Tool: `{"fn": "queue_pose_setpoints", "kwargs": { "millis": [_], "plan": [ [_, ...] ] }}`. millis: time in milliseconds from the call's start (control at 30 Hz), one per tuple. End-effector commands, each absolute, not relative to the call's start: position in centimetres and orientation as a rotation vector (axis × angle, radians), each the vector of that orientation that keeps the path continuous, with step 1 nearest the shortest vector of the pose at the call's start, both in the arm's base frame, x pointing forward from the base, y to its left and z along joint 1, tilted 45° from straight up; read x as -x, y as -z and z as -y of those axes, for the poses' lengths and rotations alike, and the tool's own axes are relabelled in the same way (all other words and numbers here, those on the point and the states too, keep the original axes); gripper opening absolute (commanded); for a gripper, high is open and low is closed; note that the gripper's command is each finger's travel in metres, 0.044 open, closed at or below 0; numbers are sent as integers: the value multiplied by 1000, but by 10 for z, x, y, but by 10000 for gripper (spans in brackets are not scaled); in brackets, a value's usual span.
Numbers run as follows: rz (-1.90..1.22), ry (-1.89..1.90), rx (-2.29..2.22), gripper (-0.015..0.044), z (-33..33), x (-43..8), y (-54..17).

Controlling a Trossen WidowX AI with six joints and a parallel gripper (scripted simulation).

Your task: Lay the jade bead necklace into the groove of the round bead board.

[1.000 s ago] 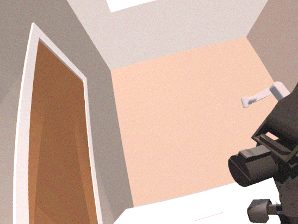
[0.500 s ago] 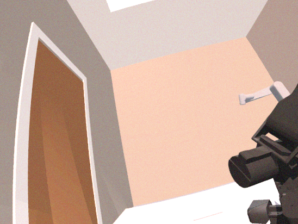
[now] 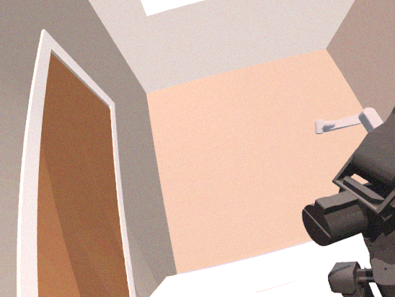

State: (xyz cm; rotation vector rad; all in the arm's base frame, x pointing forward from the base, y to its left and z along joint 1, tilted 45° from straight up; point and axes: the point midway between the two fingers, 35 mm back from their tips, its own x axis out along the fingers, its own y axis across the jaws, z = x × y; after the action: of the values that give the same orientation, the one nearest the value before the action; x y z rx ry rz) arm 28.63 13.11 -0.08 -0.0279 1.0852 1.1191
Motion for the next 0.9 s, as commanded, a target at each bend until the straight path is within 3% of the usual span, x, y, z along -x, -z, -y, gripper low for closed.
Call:
{"fn": "queue_pose_setpoints", "kwargs": {
  "millis": [0, 333, 733, 867],
  "plan": [
    [-1082, -1120, 37, 440, -131, -287, 0],
    [-1082, -1120, 37, 440, -131, -287, 0],
    [-1422, -681, -509, 125, -65, -333, 26],
    [-1484, -570, -640, 120, -48, -340, 33]
  ]
}}
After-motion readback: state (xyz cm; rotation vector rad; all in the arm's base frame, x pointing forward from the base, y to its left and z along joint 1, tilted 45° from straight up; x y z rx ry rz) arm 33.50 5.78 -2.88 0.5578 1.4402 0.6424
